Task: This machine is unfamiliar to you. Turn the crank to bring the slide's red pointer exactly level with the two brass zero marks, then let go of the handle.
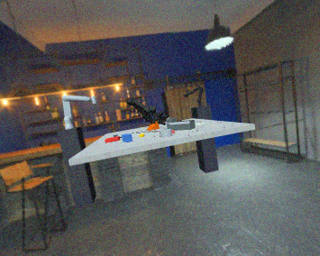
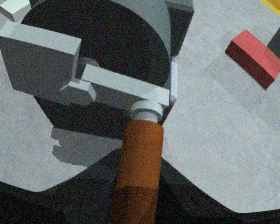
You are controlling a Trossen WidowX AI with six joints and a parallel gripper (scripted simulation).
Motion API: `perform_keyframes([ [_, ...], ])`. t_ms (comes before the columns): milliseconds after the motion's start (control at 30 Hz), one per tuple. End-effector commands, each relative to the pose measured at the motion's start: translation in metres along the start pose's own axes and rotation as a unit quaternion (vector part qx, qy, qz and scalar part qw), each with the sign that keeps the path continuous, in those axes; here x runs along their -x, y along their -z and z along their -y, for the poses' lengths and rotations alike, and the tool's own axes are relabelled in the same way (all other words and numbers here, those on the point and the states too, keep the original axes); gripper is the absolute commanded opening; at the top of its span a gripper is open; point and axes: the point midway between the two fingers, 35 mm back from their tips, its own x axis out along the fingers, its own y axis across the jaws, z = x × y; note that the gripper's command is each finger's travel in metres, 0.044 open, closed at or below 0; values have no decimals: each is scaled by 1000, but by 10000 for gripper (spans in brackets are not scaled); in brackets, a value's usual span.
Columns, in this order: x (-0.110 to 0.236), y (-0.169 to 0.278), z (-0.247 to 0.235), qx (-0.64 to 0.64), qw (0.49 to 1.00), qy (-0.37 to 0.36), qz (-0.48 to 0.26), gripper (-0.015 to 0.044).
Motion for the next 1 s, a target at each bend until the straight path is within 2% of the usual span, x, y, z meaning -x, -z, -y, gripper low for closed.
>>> perform_keyframes([
  [0,7,-7,2,-3,1000,4,5,0],
  [967,28,-28,-24,-4,1000,3,5,0],
])
